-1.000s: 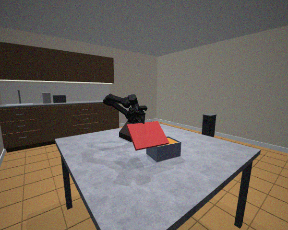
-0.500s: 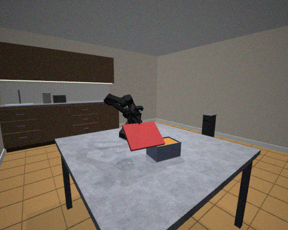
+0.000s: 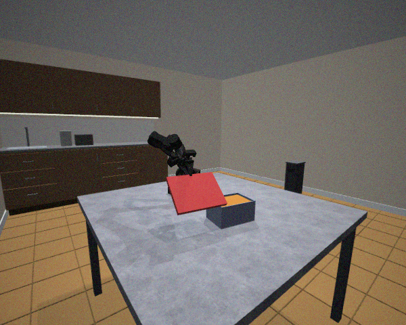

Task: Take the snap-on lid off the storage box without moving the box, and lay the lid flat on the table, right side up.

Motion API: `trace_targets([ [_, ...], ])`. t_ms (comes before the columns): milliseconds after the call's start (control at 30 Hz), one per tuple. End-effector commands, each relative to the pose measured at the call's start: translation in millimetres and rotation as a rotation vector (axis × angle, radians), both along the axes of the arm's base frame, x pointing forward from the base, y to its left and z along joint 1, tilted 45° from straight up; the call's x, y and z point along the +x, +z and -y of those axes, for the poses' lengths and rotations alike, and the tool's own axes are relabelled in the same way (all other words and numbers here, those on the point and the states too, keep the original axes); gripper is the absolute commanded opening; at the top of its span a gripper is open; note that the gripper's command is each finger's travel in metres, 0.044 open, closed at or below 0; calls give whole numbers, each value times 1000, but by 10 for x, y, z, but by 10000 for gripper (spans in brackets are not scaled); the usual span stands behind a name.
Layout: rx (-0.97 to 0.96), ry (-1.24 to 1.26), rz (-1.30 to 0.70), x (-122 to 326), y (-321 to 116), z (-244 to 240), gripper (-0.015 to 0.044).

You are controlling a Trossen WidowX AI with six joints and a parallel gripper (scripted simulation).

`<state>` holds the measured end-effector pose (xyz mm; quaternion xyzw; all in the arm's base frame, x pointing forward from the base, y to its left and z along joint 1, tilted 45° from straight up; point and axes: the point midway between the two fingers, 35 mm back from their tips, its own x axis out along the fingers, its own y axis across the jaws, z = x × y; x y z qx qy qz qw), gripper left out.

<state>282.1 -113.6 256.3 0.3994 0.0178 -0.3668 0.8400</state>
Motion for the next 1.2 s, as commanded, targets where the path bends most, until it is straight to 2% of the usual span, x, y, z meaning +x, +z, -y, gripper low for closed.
trace_targets([
  [0, -2, 10, 18, -25, 117, 37, 0],
  [1167, -8, 10, 20, -299, 587, 490, 0],
])
